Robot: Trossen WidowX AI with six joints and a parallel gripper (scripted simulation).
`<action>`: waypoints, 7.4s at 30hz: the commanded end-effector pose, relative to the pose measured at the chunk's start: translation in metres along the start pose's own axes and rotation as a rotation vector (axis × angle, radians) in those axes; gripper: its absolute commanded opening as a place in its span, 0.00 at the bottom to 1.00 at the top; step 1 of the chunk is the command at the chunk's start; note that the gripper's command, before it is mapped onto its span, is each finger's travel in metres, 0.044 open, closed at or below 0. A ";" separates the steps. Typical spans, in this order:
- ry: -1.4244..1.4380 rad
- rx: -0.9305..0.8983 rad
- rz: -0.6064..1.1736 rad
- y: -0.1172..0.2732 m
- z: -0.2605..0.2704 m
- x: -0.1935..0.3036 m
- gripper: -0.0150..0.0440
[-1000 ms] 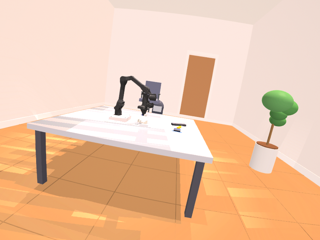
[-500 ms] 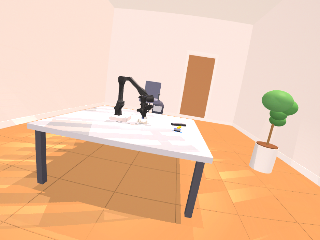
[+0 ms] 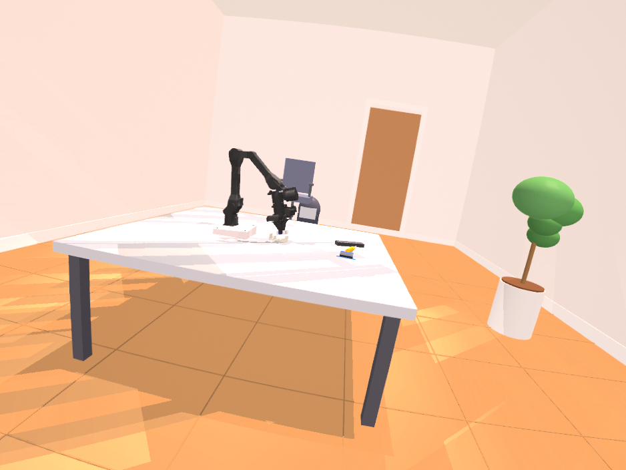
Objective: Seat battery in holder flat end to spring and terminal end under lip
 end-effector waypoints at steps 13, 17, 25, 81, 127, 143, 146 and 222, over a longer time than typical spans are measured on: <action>0.009 0.023 -0.093 -0.007 0.002 0.013 0.36; 0.009 0.028 -0.117 -0.009 0.003 0.016 0.36; 0.009 0.037 -0.164 -0.012 0.004 0.022 0.36; 0.011 0.024 -0.170 -0.012 0.008 0.047 0.36; 0.013 -0.030 0.098 -0.020 0.003 0.018 0.36; 0.009 -0.050 0.191 -0.023 0.001 0.009 0.36; 0.008 -0.053 0.208 -0.024 0.000 0.008 0.36; -0.001 -0.067 0.308 0.050 -0.009 -0.039 0.98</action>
Point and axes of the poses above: the point midway between the two fingers, 35 mm back from their tips, its own y axis back along the fingers, its own z axis across the jaws, x = y × z, the point moved 7 cm from there along y, back along the fingers, and after that the axes turned 13 degrees about y, right-handed, at the moved point
